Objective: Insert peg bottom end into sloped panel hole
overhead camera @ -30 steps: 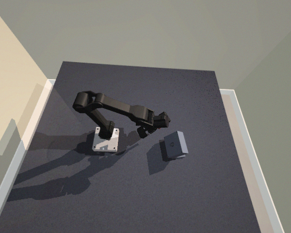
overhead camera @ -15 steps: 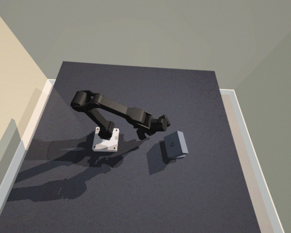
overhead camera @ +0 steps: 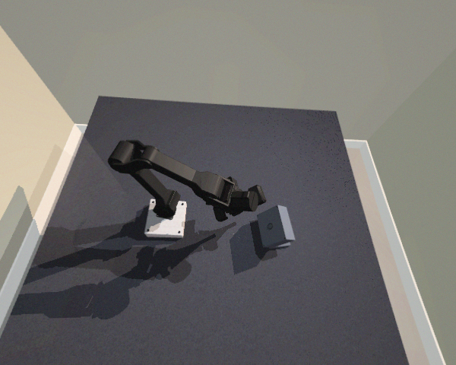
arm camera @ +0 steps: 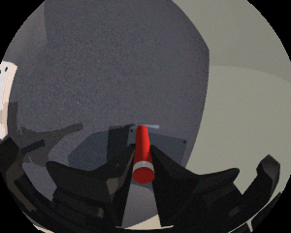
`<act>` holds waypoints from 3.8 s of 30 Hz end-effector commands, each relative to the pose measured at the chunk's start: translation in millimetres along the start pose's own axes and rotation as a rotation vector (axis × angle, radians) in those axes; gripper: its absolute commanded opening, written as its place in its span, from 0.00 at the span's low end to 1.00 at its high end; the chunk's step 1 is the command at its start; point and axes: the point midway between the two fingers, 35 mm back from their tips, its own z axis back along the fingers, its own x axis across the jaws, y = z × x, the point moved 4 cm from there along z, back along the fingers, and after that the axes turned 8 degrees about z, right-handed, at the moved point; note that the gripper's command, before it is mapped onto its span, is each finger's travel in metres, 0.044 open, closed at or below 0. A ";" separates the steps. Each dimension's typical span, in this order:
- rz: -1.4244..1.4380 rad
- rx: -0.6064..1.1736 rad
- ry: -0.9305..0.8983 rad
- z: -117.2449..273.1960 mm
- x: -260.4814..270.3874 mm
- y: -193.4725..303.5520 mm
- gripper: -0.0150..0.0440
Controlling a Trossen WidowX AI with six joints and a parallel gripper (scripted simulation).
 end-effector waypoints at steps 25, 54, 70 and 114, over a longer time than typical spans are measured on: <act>-0.140 0.071 0.116 14.0 15.1 18.7 0.25; -0.255 0.145 0.229 29.3 29.6 35.0 0.25; -0.277 0.164 0.254 13.4 26.8 45.5 0.25; -0.294 0.195 0.301 -16.7 23.5 57.9 0.25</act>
